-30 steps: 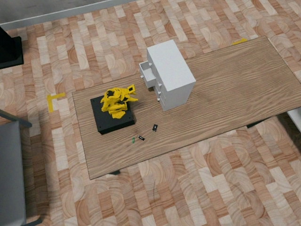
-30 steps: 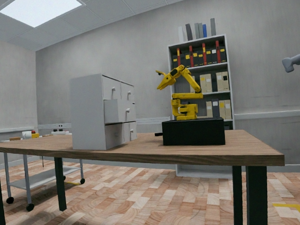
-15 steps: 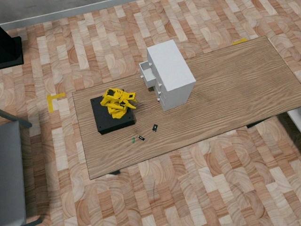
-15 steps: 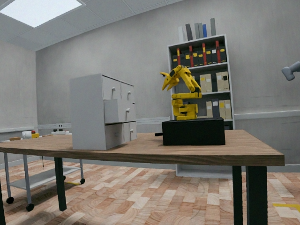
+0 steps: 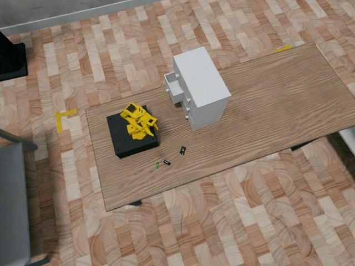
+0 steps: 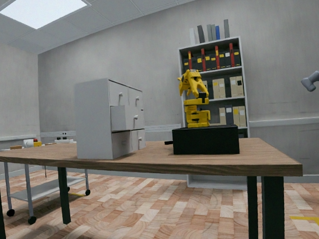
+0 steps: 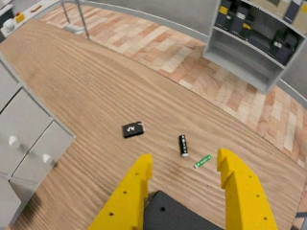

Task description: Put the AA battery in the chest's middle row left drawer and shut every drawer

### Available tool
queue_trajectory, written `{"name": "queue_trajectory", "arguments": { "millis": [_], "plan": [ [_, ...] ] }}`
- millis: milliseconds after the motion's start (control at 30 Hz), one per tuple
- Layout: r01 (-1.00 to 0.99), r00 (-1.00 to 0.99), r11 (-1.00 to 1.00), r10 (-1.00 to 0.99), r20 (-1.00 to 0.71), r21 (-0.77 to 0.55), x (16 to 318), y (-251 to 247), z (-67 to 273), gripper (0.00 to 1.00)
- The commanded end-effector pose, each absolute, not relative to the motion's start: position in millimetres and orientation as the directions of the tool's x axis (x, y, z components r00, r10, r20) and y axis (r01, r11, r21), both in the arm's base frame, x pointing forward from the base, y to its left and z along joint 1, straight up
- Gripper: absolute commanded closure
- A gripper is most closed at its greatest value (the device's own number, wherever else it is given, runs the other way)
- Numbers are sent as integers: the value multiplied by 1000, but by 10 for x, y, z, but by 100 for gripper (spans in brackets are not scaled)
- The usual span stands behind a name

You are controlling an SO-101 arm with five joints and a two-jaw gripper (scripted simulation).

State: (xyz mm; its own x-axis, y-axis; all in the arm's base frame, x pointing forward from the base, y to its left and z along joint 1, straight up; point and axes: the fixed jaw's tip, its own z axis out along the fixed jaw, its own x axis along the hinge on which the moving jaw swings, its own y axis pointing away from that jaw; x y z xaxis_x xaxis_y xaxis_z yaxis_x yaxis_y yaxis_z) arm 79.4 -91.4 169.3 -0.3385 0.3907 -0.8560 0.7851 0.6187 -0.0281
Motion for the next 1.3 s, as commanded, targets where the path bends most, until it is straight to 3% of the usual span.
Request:
{"name": "queue_trajectory", "arguments": {
  "millis": [0, 200, 1267],
  "plan": [
    [867, -271, 497, 425, -864, -28, 647, -1014, 1720, 79],
    [918, -221, 395, 453, -864, -28, 527, -1081, 1720, 79],
    [918, -221, 395, 453, -864, -28, 527, -1081, 1720, 79]
  ]
}}
